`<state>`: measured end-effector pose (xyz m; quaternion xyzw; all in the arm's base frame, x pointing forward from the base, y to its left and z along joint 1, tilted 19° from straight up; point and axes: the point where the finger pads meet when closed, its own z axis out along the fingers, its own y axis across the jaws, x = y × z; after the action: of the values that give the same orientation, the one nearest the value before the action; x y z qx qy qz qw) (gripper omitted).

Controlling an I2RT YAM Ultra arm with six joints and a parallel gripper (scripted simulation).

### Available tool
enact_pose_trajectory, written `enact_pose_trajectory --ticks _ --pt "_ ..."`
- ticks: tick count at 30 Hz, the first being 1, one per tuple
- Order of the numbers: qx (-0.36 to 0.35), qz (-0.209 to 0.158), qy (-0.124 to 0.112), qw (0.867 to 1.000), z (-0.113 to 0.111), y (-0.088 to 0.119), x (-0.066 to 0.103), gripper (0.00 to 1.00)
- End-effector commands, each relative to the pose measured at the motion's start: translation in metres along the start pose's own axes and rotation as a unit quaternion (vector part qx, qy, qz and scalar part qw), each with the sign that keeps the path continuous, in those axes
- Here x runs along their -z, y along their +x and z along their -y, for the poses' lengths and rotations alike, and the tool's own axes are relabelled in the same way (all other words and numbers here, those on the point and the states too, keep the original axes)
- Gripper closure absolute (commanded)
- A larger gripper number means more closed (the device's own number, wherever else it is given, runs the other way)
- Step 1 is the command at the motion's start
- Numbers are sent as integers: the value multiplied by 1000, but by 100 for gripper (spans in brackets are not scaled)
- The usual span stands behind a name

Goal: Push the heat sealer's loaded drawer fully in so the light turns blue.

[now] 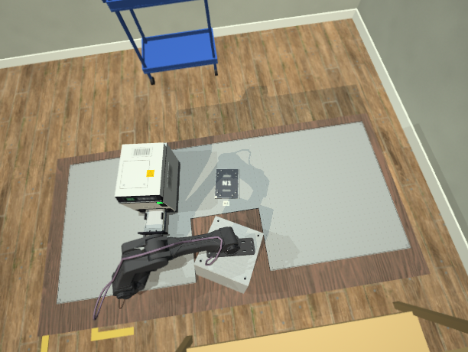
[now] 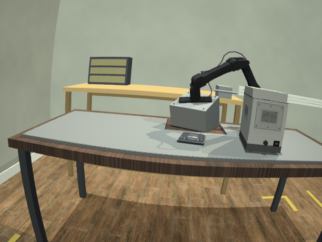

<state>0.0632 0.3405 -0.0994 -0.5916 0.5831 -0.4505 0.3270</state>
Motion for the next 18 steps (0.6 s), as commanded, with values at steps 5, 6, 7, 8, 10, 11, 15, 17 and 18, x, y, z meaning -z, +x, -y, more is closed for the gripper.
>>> enact_pose_trajectory --ticks 5,6,7,8,10,11,15,17,18 --pt "-20 20 0 1000 15 -9 4 70" --pt "-18 20 1 1000 14 -8 3 70" --pt "-18 20 1 1000 14 -8 3 70" --pt "-19 19 1 1000 15 -8 1 70" --pt "-23 19 -1 1000 16 -11 0 70" --pt "-23 19 -1 1000 16 -11 0 70" --pt "-18 20 1 1000 14 -9 -1 70" --pt "-20 16 0 1000 15 -8 -5 70" --pt "-24 18 -1 1000 16 -11 -5 70"
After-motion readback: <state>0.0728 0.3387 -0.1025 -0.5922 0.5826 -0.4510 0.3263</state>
